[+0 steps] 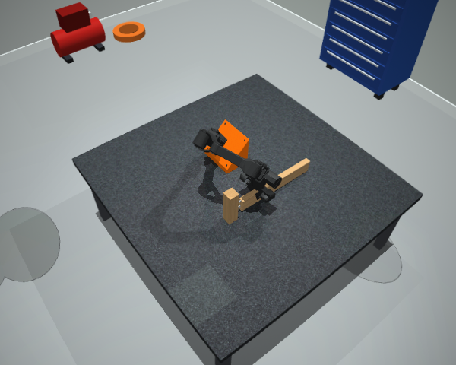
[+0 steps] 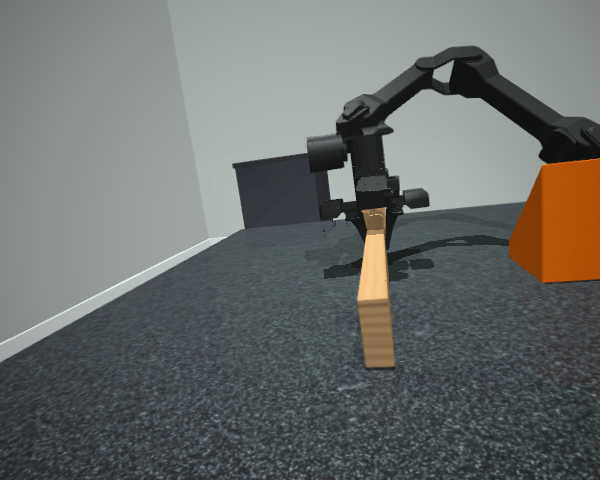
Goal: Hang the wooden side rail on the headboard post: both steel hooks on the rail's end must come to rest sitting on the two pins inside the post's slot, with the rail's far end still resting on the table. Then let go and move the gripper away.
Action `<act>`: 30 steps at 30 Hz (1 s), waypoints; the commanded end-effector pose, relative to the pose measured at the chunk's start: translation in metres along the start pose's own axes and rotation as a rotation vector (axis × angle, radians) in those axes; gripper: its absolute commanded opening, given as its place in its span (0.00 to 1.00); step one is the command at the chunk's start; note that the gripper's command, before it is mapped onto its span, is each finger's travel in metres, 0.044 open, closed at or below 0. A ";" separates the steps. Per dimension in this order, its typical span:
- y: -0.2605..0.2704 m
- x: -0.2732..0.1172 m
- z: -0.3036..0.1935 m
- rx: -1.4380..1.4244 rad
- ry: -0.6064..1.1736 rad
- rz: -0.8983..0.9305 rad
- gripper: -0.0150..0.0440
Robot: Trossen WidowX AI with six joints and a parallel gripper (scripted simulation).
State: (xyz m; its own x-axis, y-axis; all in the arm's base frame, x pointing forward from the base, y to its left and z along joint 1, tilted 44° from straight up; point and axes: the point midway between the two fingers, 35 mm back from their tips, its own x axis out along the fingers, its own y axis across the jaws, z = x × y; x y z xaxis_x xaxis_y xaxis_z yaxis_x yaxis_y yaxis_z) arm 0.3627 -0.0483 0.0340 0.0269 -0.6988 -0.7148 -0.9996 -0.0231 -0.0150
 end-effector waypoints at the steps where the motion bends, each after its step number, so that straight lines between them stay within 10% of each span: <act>1: -0.004 -0.008 -0.001 0.010 -0.005 -0.019 0.25; 30: -0.003 -0.012 -0.001 0.010 -0.006 -0.019 0.25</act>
State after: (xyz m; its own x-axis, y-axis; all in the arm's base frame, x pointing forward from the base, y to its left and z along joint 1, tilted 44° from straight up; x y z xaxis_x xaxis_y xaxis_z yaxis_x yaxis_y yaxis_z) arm 0.3625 -0.0455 0.0372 0.0257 -0.6997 -0.7139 -0.9997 -0.0211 -0.0153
